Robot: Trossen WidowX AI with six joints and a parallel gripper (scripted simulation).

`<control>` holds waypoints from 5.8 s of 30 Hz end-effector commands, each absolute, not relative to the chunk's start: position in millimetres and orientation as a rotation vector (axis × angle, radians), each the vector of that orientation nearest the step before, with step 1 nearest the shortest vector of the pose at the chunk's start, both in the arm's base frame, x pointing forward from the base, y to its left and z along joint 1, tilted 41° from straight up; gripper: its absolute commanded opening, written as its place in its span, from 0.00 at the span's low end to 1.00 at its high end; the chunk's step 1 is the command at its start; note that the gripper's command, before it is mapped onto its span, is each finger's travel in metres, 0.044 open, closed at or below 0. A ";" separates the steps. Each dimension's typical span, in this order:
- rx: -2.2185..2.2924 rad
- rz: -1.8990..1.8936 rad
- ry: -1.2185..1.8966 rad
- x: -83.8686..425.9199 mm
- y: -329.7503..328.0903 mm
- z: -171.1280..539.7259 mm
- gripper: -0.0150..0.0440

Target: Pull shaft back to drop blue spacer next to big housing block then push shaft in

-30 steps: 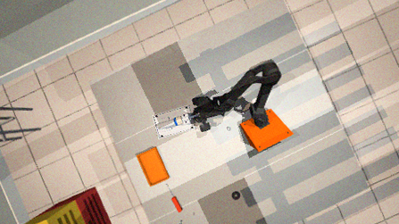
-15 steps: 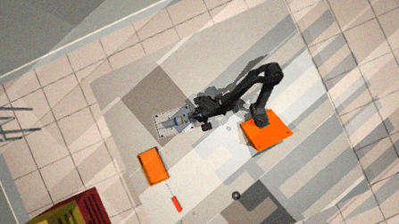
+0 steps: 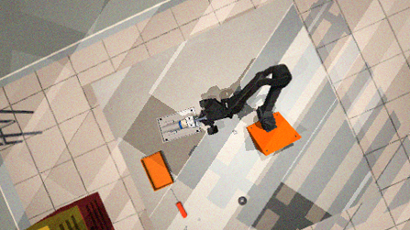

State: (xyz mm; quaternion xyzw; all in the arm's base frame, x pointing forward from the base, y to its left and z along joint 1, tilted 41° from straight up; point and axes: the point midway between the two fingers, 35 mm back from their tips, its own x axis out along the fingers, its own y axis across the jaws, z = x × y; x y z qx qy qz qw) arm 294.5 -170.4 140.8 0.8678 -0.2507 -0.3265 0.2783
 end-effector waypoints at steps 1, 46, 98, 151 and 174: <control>2.326 -0.878 -0.669 293.7 -170.0 140.3 0.25; 2.326 -0.878 -0.669 289.4 -169.0 139.6 0.25; 2.326 -0.878 -0.669 284.4 -168.0 138.8 0.25; 2.325 -0.879 -0.669 279.3 -166.9 138.1 0.25; 2.325 -0.879 -0.669 277.2 -166.4 137.7 0.25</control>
